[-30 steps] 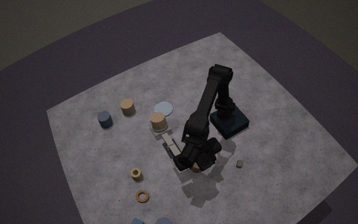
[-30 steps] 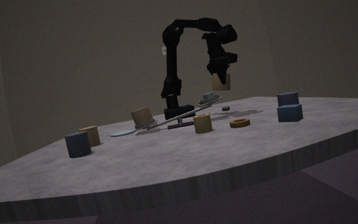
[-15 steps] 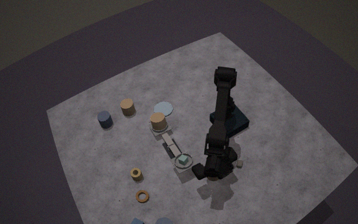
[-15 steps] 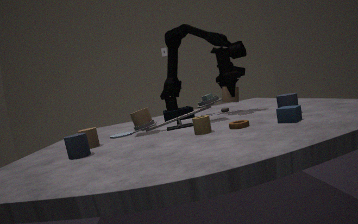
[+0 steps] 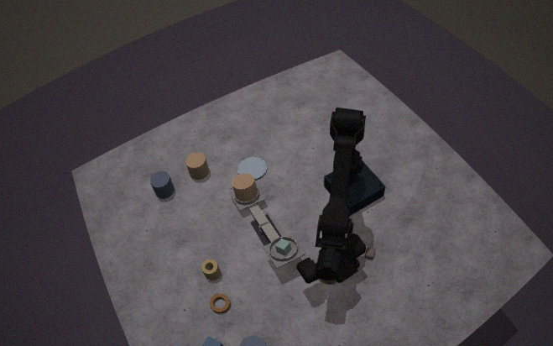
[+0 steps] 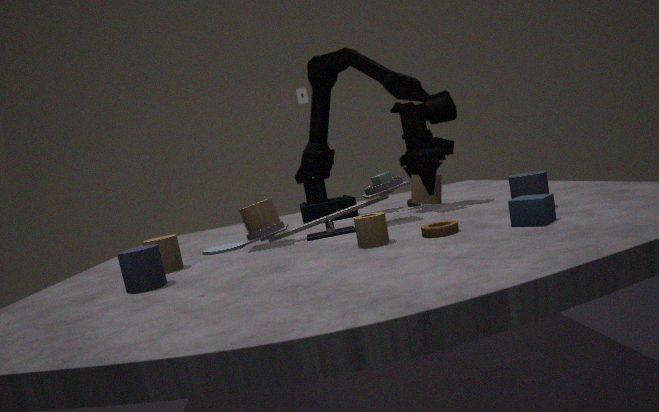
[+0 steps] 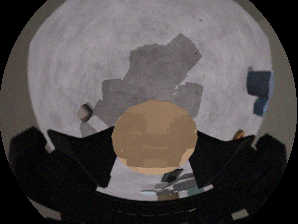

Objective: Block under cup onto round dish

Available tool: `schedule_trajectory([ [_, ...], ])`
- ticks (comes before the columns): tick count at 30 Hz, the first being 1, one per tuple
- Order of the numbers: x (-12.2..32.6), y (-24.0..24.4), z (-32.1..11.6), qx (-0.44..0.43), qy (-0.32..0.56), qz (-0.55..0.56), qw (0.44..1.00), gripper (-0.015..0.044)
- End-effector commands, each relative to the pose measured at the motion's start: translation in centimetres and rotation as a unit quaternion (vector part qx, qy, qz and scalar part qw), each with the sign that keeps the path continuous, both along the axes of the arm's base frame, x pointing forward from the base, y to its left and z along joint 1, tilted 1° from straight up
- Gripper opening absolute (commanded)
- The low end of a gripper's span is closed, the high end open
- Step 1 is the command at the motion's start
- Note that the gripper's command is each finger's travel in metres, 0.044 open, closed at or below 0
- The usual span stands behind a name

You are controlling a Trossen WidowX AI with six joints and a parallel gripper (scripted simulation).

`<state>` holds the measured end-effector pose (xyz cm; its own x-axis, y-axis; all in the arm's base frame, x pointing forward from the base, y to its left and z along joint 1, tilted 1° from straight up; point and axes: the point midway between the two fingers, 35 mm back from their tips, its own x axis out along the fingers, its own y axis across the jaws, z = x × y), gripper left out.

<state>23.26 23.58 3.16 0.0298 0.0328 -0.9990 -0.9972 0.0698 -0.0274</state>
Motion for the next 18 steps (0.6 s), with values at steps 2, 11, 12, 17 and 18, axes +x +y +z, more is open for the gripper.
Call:
schedule_trajectory([
  [2,-0.08,-0.07,-0.87,-0.002,0.002,-0.002,1.000,0.0000],
  [11,-0.04,-0.04,-1.03,-0.002,0.002,0.000,1.000,0.0131],
  [12,-0.04,-0.04,-1.03,-0.002,0.002,0.000,1.000,0.0157],
  [17,-0.04,-0.04,-1.03,-0.002,0.002,0.000,1.000,0.0289],
  [18,-0.04,-0.04,-1.03,-0.002,0.002,0.000,1.000,0.0315],
])
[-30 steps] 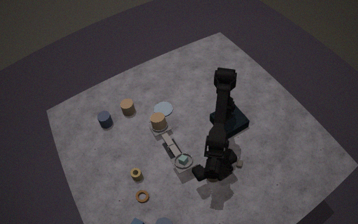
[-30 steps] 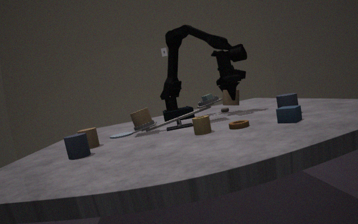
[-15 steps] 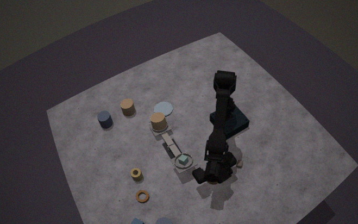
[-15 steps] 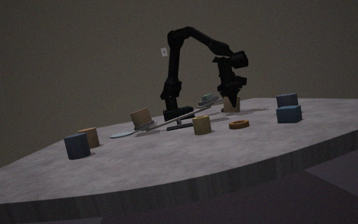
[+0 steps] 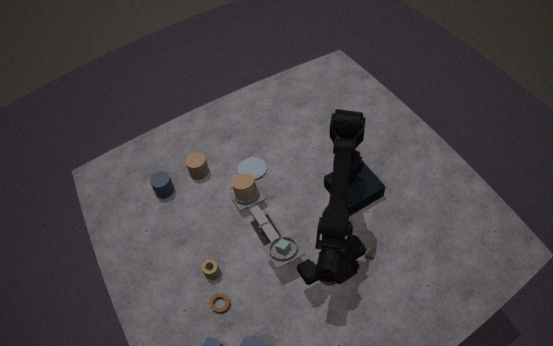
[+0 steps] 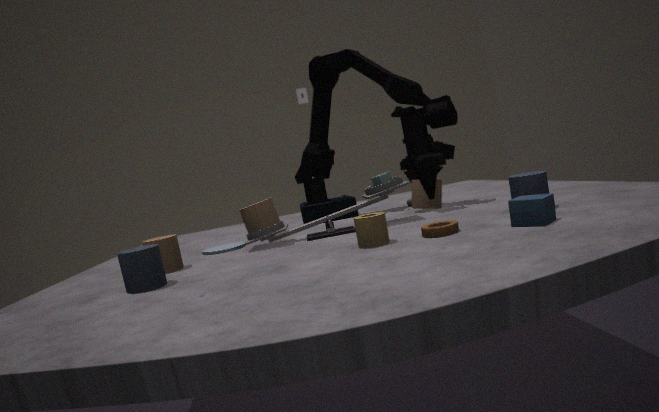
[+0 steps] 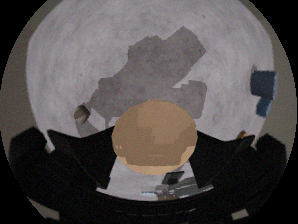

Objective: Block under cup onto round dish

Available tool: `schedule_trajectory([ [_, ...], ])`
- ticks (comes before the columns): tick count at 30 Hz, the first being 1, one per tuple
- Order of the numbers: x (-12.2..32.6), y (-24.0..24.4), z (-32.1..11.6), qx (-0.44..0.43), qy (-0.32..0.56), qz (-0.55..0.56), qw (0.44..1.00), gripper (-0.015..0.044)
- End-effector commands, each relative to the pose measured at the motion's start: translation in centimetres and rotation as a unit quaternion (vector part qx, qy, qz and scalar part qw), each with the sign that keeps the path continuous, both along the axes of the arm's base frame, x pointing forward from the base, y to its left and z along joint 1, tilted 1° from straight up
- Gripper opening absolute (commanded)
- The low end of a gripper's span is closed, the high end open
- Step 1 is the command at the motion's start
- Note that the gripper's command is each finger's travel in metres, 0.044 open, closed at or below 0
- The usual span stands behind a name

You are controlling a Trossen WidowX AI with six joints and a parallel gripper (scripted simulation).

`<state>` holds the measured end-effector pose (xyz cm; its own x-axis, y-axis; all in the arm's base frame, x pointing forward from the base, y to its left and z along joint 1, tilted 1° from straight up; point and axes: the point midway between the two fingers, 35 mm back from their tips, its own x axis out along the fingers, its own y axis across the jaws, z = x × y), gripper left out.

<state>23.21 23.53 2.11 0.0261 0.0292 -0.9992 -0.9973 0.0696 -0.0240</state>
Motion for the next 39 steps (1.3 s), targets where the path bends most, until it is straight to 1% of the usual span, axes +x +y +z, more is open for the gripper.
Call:
schedule_trajectory([
  [1,0.0,0.0,0.0,0.000,0.000,0.000,1.000,0.0341],
  [4,0.0,0.0,0.3,0.000,0.000,0.000,1.000,0.0420],
  [5,0.0,0.0,1.2,0.000,0.000,0.000,1.000,0.0440],
  [8,-0.1,-0.1,5.0,0.000,0.000,-0.002,1.000,0.0440],
  [12,-0.2,-0.2,5.3,0.000,0.000,-0.002,1.000,0.0440],
  [19,2.6,-0.3,6.8,0.046,-0.027,-0.053,0.997,0.0260],
  [29,3.5,-1.5,7.3,0.048,-0.016,-0.202,0.978,0.0260],
  [39,4.5,-3.0,8.0,0.052,-0.006,-0.366,0.929,0.0260],
])
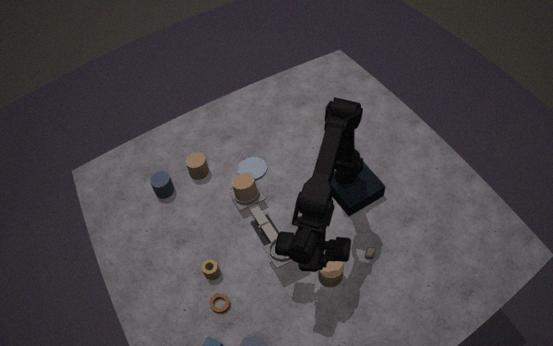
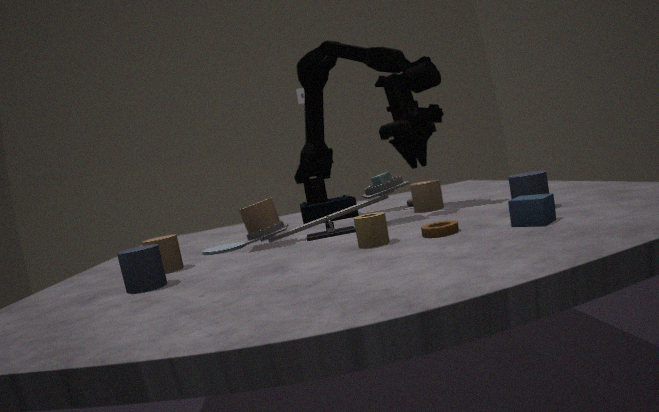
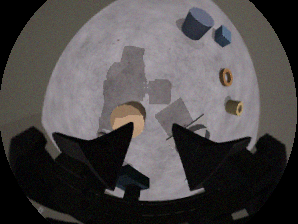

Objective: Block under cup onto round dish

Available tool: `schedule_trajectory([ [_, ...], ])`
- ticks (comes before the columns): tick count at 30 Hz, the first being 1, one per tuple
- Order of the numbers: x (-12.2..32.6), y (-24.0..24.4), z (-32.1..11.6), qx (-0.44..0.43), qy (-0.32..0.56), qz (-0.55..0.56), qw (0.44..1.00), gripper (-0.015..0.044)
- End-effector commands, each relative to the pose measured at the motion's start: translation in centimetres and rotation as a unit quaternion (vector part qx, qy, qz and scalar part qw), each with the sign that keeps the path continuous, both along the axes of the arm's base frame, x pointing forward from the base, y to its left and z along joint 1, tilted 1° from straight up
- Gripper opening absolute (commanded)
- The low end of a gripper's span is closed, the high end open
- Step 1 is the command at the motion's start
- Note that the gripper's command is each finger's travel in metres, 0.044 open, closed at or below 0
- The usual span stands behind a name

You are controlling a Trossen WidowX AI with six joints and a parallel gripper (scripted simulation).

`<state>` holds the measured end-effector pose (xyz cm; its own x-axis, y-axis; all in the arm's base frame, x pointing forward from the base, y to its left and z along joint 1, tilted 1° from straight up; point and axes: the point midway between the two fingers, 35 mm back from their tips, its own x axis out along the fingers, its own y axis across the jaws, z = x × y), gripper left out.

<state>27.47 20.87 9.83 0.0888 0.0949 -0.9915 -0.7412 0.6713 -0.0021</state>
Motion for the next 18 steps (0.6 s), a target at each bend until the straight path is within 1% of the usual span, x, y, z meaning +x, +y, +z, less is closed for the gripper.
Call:
schedule_trajectory([
  [1,0.4,-0.5,0.3,0.005,0.006,-0.059,0.998,0.0260],
  [10,1.0,-1.7,0.7,0.014,0.020,-0.203,0.979,0.0260],
  [18,1.6,-2.9,1.1,0.021,0.034,-0.329,0.943,0.0260],
])
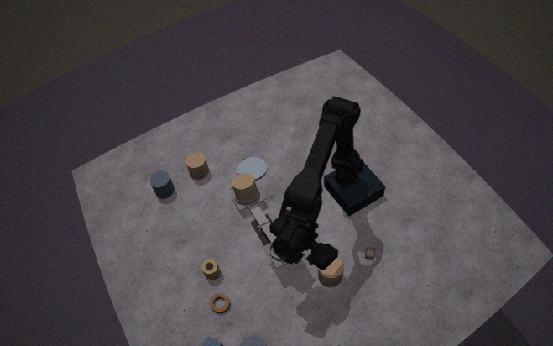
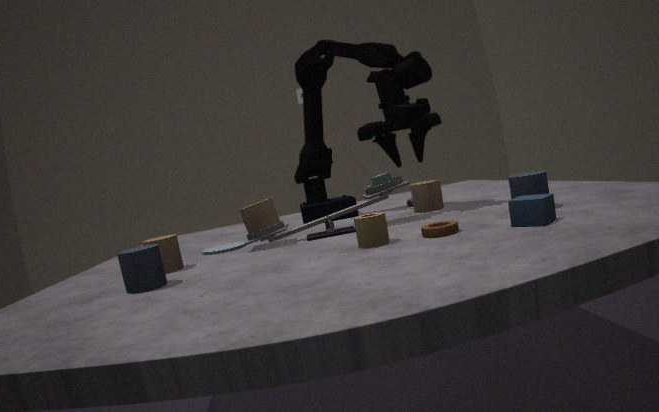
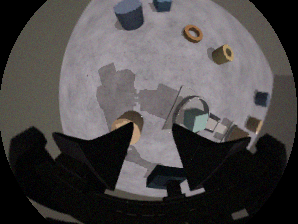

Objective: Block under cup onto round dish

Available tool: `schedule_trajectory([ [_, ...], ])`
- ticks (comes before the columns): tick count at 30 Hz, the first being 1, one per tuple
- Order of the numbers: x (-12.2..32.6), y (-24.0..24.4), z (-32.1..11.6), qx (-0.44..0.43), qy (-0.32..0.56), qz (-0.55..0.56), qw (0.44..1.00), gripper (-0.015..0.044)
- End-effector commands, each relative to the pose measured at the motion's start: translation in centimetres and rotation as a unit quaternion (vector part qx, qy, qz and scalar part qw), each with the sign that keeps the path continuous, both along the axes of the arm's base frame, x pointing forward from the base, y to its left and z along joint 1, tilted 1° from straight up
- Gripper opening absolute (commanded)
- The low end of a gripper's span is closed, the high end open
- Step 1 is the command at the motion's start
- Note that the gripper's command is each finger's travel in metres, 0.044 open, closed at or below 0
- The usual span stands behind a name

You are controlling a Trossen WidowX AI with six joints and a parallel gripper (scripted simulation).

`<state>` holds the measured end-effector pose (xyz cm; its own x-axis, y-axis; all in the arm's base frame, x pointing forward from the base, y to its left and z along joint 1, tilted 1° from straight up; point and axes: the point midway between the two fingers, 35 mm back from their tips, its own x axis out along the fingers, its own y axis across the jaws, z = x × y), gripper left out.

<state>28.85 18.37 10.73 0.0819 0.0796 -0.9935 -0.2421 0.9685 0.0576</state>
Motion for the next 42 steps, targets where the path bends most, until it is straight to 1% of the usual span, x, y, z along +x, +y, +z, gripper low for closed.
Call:
schedule_trajectory([
  [1,0.3,-0.5,0.3,0.005,0.007,-0.058,0.998,0.0260],
  [5,0.6,-1.2,0.6,0.009,0.014,-0.126,0.992,0.0260],
  [14,2.4,-3.7,1.8,0.023,-0.017,-0.196,0.980,0.0260],
  [21,2.4,-4.5,1.8,0.025,0.000,-0.297,0.955,0.0260],
  [31,2.3,-5.6,1.9,0.023,0.025,-0.456,0.889,0.0260],
  [42,2.2,-6.9,2.0,0.016,0.047,-0.616,0.786,0.0260],
])
